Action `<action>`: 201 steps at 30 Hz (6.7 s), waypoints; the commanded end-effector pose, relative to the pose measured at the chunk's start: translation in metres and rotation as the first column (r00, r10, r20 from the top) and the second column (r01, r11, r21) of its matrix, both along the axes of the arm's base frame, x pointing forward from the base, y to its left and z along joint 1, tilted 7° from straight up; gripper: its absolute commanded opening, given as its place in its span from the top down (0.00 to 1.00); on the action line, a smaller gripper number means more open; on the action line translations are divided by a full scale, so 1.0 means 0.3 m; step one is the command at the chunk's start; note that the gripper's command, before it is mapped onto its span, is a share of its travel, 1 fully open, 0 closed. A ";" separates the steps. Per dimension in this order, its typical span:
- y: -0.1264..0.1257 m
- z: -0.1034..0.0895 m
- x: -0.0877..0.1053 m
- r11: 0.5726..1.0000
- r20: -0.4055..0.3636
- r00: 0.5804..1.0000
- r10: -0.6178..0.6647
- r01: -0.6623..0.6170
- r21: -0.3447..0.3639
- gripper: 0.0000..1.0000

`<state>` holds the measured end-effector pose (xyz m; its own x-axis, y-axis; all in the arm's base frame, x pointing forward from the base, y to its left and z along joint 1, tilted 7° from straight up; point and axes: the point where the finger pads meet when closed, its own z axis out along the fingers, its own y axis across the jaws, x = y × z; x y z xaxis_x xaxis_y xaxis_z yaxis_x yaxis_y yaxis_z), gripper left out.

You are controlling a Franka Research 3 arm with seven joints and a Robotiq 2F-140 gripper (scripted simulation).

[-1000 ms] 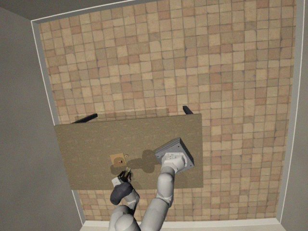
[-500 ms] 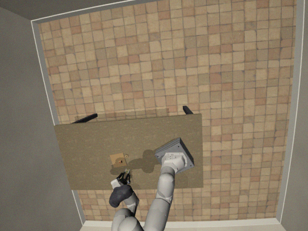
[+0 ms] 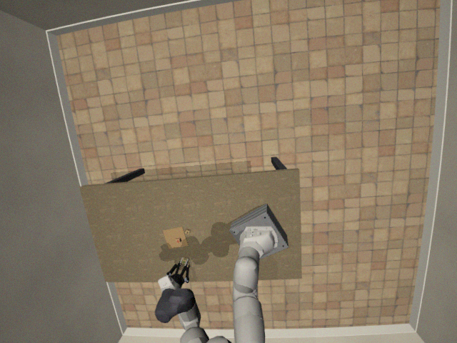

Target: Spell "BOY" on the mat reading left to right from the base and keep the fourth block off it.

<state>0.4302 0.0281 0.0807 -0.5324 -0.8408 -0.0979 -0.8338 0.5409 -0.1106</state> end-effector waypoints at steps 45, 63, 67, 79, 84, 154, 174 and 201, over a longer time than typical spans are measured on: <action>0.009 -0.034 -0.034 0.822 -0.034 0.824 0.566 -0.567 -0.057 0.87; 0.010 -0.046 -0.033 0.659 -0.044 0.663 0.747 -0.748 -0.082 0.87; 0.010 -0.049 -0.032 0.620 -0.047 0.625 0.779 -0.780 -0.087 0.87; 0.011 -0.057 -0.031 0.482 -0.058 0.489 0.870 -0.870 -0.102 0.87; 0.011 -0.061 -0.031 0.425 -0.063 0.432 0.899 -0.899 -0.107 0.87; 0.009 -0.110 -0.027 -0.477 -0.166 -0.455 0.875 -0.868 -0.138 0.87; 0.007 -0.124 -0.026 -0.691 -0.196 -0.665 0.721 -0.712 -0.127 0.87; 0.003 -0.142 -0.026 -0.889 -0.229 -0.859 0.458 -0.447 -0.101 0.87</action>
<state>0.4207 0.0287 0.0377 0.9050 0.4108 0.1106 0.4118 -0.9111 0.0146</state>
